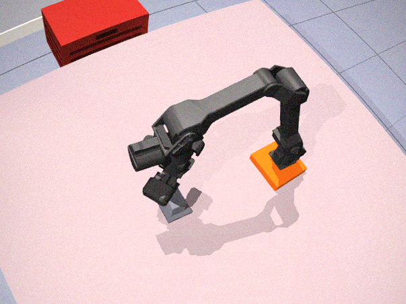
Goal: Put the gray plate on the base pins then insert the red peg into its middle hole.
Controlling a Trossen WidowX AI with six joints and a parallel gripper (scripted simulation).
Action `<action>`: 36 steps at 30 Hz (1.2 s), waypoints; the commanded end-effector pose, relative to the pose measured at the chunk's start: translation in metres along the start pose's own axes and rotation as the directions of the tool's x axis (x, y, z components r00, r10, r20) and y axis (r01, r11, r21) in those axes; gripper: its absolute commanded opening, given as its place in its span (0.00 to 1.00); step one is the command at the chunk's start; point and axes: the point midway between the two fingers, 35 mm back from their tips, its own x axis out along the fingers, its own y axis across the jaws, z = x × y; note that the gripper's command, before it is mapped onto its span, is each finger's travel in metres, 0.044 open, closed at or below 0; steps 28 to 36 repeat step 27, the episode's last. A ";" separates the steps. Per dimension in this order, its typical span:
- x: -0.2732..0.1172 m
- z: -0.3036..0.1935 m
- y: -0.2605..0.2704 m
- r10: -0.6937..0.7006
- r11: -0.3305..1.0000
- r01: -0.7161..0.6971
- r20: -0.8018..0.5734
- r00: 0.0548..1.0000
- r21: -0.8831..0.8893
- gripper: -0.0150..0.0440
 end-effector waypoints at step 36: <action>-0.013 -0.007 -0.001 -0.004 1.000 0.004 0.003 1.000 -0.006 0.51</action>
